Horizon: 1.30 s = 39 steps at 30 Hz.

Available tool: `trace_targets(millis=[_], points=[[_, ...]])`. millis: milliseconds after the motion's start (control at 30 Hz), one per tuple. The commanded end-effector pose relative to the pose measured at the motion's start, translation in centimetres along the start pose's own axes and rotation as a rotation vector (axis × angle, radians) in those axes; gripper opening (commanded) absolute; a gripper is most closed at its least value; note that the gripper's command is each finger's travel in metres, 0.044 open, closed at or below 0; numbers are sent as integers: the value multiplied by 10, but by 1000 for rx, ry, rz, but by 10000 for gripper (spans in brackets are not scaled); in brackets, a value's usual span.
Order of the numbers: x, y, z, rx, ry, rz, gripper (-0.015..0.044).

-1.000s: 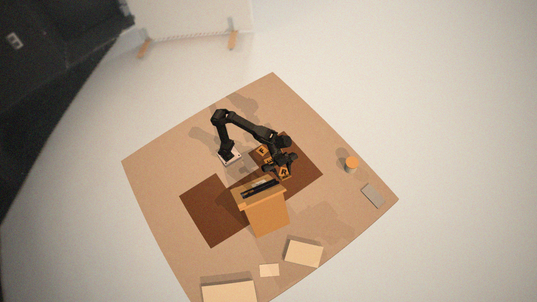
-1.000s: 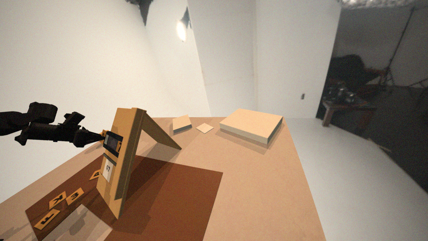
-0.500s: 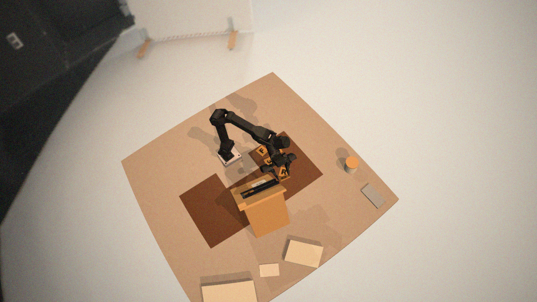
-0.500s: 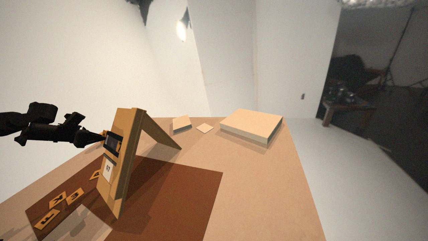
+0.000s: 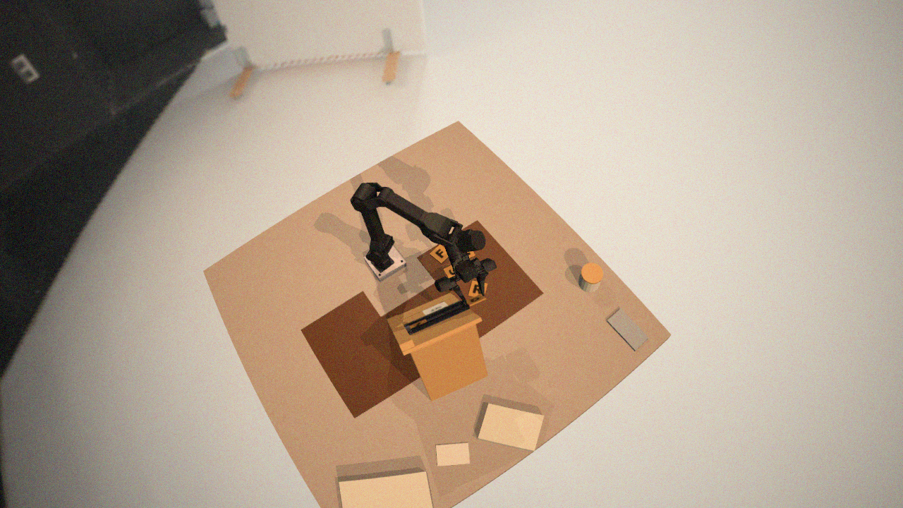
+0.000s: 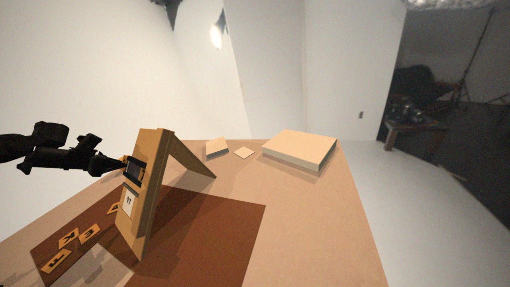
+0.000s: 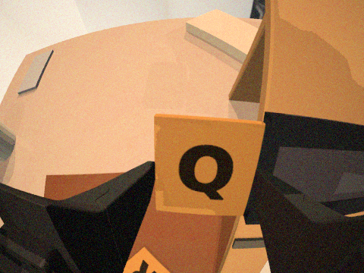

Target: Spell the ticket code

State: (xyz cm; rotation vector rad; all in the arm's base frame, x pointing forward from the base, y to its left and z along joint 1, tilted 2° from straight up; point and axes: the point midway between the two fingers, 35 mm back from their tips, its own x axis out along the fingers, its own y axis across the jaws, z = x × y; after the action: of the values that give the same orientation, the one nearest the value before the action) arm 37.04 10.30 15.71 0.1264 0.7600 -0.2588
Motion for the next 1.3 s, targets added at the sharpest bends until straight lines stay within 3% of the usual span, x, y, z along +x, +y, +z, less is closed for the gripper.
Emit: trace_targets(millis=[0,1267], points=[[0,-3,-2,-6,2,1,0],[1,-22,-2,-7,2,0,0]])
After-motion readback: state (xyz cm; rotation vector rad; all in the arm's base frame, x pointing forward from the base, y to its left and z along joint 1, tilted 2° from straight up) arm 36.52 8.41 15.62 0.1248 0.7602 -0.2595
